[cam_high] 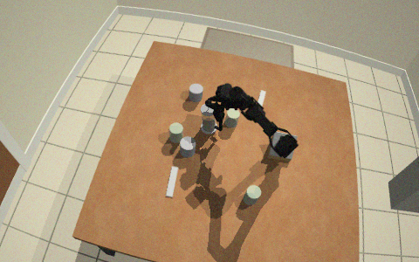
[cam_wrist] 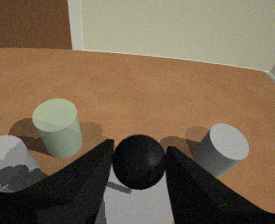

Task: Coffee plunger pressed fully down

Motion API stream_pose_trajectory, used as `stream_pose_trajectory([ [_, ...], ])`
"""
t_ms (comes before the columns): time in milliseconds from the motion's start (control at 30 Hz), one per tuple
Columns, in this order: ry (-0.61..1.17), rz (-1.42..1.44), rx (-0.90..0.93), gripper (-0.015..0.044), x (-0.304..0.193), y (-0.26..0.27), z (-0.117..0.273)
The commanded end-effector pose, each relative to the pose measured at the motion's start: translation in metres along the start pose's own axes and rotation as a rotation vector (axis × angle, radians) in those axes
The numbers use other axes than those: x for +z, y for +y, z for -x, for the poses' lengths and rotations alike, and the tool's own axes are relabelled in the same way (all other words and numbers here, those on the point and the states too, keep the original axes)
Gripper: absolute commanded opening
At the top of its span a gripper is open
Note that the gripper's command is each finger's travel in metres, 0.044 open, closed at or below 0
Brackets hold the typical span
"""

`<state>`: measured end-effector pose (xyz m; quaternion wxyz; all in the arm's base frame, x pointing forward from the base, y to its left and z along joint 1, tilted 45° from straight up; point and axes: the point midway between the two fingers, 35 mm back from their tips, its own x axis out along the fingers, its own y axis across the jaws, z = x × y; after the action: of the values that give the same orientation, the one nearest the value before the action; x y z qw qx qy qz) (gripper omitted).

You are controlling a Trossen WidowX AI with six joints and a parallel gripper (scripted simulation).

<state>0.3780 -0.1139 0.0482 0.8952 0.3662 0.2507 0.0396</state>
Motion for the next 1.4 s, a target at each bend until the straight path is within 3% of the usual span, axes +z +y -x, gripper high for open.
stream_pose_trajectory([
  [0,0.044,-0.025,0.007,0.0122,-0.0145,0.0003,-0.0067],
  [1367,0.043,-0.025,0.007,0.0122,-0.0120,-0.0024,-0.0086],
])
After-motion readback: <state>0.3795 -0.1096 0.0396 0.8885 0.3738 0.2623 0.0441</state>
